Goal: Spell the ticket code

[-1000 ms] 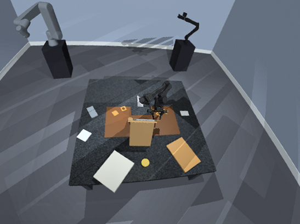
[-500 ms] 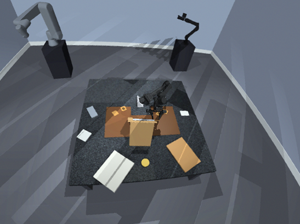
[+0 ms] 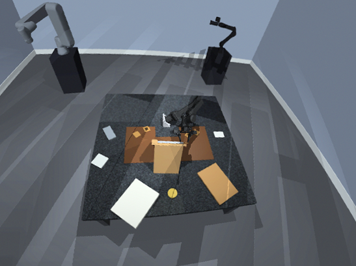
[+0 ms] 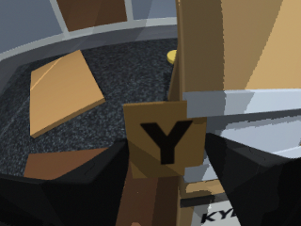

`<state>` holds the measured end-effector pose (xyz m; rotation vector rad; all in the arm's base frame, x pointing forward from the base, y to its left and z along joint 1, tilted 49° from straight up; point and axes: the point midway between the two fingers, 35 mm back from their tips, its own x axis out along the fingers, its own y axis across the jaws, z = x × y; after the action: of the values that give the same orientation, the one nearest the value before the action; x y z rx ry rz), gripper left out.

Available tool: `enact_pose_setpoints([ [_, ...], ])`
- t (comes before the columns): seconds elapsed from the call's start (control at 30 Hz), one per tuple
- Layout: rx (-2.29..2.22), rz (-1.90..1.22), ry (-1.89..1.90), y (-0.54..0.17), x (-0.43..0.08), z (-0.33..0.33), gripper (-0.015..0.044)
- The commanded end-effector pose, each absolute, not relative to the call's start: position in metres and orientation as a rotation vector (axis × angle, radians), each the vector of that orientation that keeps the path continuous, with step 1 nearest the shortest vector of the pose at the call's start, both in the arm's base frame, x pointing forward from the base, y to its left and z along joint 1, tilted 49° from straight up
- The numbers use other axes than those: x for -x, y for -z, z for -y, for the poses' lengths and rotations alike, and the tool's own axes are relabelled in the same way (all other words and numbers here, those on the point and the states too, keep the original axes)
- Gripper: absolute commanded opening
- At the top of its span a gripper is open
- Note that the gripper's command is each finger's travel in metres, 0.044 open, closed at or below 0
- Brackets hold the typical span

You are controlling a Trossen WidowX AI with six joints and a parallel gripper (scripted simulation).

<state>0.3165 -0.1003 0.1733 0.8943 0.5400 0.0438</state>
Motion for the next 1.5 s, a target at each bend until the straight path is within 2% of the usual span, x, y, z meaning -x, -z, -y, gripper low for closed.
enact_pose_setpoints([
  [0.0, -0.891, -0.541, -0.049, -0.171, -0.316, 0.101, 0.0],
  [1.47, -0.891, -0.541, -0.049, -0.154, -0.312, 0.115, 0.0],
])
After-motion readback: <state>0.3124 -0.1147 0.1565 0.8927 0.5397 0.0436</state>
